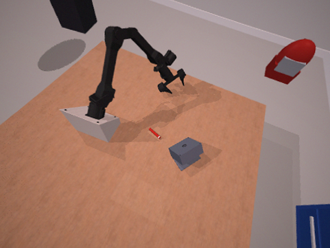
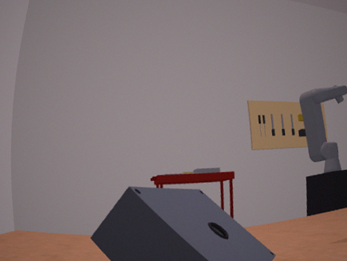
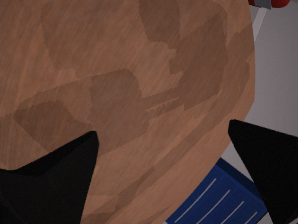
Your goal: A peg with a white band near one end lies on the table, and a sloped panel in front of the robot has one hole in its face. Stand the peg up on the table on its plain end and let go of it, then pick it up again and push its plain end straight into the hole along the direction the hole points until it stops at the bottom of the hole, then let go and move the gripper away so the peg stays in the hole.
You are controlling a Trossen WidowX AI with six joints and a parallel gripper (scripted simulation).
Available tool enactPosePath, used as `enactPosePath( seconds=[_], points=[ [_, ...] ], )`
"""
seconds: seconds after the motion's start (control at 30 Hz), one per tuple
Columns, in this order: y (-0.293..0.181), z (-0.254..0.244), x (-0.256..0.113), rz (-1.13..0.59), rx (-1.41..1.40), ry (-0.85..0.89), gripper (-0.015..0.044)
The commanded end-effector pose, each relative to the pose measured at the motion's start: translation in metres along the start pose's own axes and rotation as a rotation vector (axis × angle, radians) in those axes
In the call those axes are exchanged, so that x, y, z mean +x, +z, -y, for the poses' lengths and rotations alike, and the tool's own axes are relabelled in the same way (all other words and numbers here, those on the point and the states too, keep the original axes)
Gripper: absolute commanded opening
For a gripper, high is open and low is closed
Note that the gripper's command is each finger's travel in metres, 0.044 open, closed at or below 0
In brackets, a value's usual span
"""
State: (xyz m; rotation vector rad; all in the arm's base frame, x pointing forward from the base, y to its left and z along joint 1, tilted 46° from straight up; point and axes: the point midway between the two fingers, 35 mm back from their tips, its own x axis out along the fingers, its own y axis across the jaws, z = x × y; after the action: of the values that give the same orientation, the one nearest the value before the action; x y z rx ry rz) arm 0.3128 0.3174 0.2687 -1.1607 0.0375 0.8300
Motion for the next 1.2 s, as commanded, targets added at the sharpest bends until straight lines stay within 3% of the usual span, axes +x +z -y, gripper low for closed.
enactPosePath(
  seconds=[0.0, 1.17],
  points=[
    [-0.019, 0.001, 0.006, -0.034, 0.033, 0.012, 0.044],
    [-0.179, -0.05, 0.025, -0.317, 0.719, 0.316, 0.044]
  ],
)
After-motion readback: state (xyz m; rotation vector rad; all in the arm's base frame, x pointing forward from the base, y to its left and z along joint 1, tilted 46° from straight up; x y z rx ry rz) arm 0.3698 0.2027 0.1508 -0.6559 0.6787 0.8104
